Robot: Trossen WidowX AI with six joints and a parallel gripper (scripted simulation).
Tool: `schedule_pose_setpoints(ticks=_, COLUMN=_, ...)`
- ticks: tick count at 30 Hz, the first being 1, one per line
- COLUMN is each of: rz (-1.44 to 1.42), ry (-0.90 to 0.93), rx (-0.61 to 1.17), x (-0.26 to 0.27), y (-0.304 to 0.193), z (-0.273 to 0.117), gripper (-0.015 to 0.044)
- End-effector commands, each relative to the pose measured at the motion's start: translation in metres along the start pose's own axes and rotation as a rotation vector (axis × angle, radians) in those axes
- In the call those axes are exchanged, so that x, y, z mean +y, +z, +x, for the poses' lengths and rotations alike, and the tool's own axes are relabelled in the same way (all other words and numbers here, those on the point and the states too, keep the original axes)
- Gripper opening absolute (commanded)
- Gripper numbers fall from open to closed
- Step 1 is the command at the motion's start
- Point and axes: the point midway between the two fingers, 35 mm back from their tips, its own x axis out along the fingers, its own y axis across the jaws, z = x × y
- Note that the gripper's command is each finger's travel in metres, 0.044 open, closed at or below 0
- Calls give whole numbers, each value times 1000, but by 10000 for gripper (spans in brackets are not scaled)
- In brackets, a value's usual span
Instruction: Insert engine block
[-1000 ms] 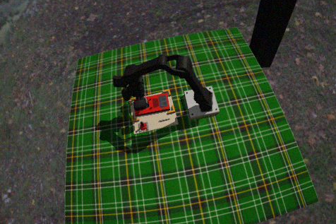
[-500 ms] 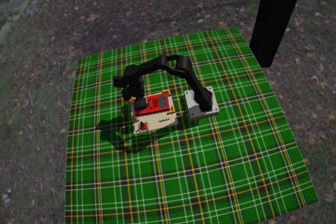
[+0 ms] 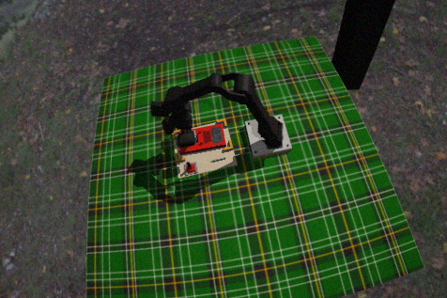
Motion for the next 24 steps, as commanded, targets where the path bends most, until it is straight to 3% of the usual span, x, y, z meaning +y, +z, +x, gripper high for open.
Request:
schedule_pose_setpoints(ticks=1, rz=2, ry=-3, rx=1, x=0, y=0, z=1, gripper=159)
schedule_pose_setpoints(ticks=24, rz=-1, ry=-3, rx=1, x=0, y=0, z=4, gripper=159)
